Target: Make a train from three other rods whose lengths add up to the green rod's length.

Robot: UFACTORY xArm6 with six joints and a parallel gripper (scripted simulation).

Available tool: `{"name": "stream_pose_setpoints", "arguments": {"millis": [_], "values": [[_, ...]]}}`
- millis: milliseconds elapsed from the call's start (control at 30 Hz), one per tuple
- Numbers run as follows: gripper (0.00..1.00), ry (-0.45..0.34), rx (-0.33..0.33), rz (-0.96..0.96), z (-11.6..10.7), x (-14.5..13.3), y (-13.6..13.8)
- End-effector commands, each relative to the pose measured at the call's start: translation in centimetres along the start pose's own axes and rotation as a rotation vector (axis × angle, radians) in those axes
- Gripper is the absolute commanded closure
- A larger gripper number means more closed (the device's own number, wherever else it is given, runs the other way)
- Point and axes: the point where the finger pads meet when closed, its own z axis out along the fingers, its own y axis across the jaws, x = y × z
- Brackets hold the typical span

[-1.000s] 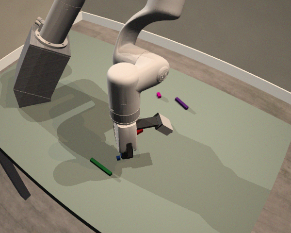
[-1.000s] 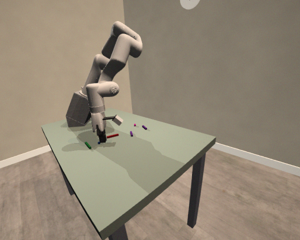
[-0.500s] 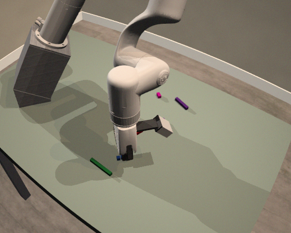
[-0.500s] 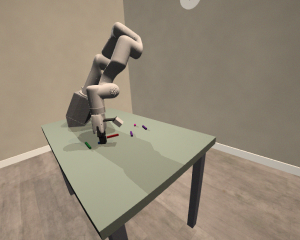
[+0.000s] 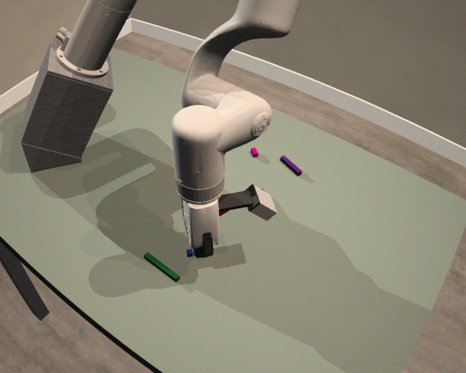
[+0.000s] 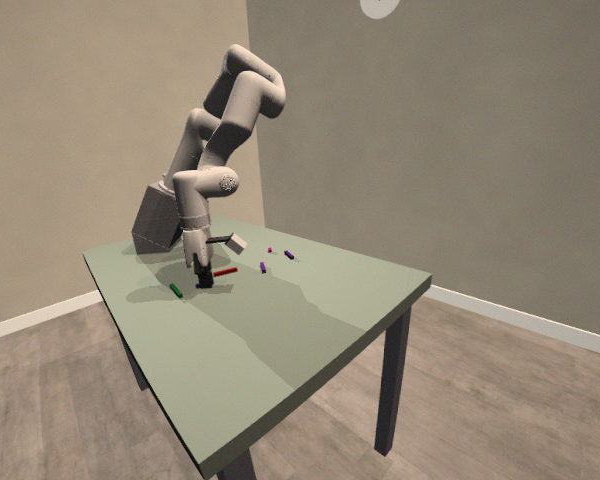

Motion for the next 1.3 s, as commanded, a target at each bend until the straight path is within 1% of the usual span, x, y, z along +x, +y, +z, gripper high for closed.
{"name": "stream_pose_setpoints", "arguments": {"millis": [0,533,567,633,667,733,767,900,933,1000,1033,1267], "values": [[0.96,0.001,-0.002,0.000,-0.07,0.04,0.11],[0.96,0.001,-0.002,0.000,-0.07,0.04,0.11],[0.92,0.001,-0.002,0.000,-0.07,0.04,0.11],[0.92,0.001,-0.002,0.000,-0.07,0.04,0.11],[0.88,0.001,-0.002,0.000,-0.07,0.04,0.11],[0.88,0.001,-0.002,0.000,-0.07,0.04,0.11],[0.84,0.001,-0.002,0.000,-0.07,0.04,0.11],[0.84,0.001,-0.002,0.000,-0.07,0.04,0.11],[0.80,0.001,-0.002,0.000,-0.07,0.04,0.11],[0.80,0.001,-0.002,0.000,-0.07,0.04,0.11],[0.76,0.001,-0.002,0.000,-0.07,0.04,0.11],[0.76,0.001,-0.002,0.000,-0.07,0.04,0.11]]}}
